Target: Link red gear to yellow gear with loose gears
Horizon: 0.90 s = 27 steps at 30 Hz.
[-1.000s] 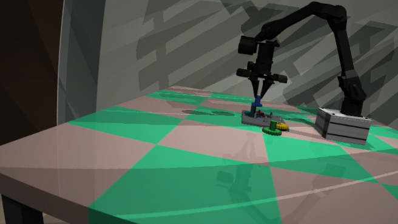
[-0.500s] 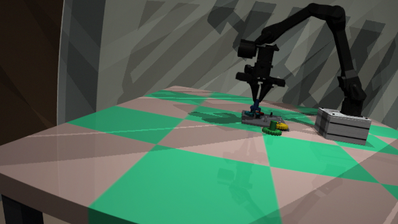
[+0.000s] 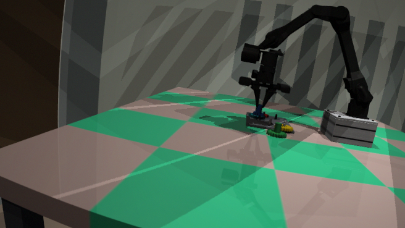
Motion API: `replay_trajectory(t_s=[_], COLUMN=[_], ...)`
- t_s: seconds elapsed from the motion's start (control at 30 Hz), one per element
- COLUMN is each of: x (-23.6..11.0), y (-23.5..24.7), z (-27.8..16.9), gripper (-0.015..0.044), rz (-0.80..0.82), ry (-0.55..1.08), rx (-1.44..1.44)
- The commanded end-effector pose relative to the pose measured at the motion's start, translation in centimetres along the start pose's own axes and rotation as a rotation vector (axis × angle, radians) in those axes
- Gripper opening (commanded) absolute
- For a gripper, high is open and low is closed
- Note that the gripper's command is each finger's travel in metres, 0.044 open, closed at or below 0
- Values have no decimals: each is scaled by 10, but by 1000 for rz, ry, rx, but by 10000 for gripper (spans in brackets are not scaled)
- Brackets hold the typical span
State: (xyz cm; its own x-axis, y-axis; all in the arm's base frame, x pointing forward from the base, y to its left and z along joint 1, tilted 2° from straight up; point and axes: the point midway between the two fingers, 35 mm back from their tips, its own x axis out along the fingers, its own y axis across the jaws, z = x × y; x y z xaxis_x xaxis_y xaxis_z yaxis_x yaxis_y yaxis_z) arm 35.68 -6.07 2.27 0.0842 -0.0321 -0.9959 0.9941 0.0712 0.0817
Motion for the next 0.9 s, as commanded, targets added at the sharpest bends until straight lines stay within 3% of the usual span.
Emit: replay_trajectory(t_s=[0.0,0.37,0.87], x=[15,2,1], y=[-5,-3,-5], z=[-2,-1,-1], gripper=[0,0,0], rz=[-23,-23,-21], ry=[9,9,14], rx=[98,112,-283])
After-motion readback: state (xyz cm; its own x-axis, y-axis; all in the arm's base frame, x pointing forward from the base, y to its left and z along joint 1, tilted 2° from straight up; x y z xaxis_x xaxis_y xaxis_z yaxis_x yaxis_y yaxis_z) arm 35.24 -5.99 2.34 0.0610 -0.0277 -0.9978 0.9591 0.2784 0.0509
